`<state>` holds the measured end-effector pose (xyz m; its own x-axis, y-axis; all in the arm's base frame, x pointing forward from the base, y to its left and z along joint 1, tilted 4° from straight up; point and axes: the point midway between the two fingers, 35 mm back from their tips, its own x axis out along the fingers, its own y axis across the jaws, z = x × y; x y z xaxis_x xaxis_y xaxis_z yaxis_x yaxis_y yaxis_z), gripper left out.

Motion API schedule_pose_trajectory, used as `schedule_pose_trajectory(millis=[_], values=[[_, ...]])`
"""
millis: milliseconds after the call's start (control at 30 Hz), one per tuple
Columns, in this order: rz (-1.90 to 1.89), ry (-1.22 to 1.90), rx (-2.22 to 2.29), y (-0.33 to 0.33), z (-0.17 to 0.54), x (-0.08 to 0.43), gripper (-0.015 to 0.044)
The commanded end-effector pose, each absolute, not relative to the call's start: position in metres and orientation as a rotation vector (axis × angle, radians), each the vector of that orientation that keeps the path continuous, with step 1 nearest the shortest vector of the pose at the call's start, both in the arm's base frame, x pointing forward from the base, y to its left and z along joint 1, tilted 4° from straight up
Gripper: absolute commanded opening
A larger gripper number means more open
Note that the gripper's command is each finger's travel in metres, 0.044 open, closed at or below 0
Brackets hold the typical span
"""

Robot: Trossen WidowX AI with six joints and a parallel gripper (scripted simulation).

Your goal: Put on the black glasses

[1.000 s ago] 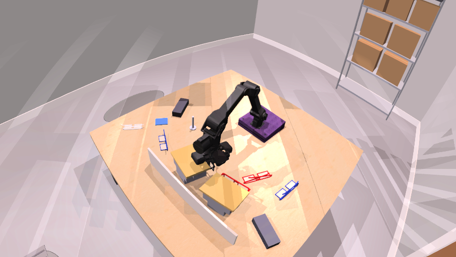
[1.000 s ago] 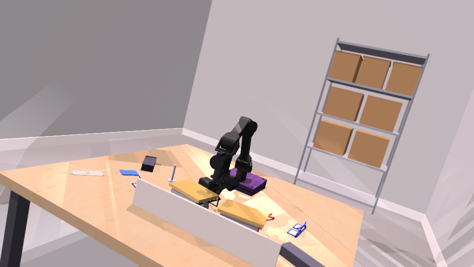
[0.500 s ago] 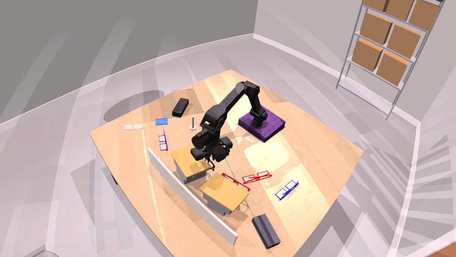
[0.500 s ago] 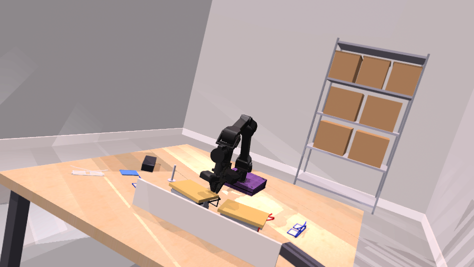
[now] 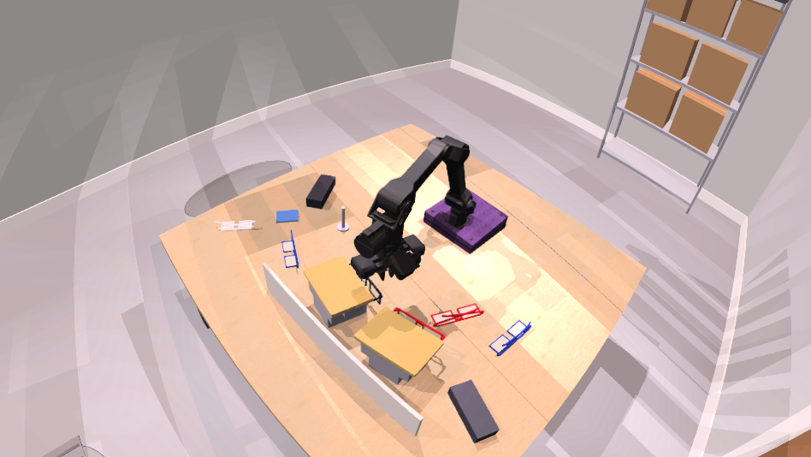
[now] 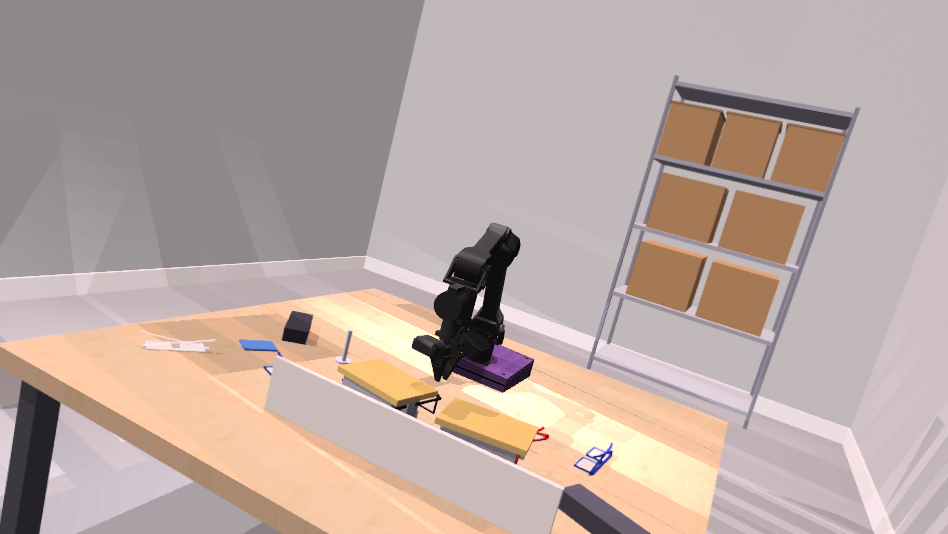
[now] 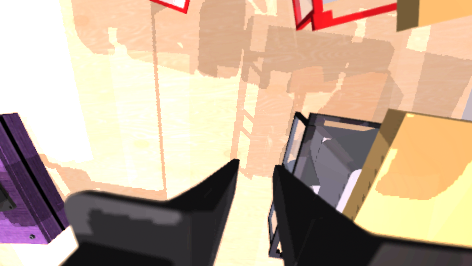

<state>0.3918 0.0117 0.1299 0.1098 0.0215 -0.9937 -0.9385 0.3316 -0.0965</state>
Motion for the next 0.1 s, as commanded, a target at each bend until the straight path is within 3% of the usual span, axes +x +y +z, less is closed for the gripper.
schedule_pose_trajectory(millis=[0,67], values=[[0.9,1.243,-0.973,0.0147,0.1328,0.3825,0.0107],[0.901,1.244,-0.972,0.0176,0.1362,0.3739,0.0107]])
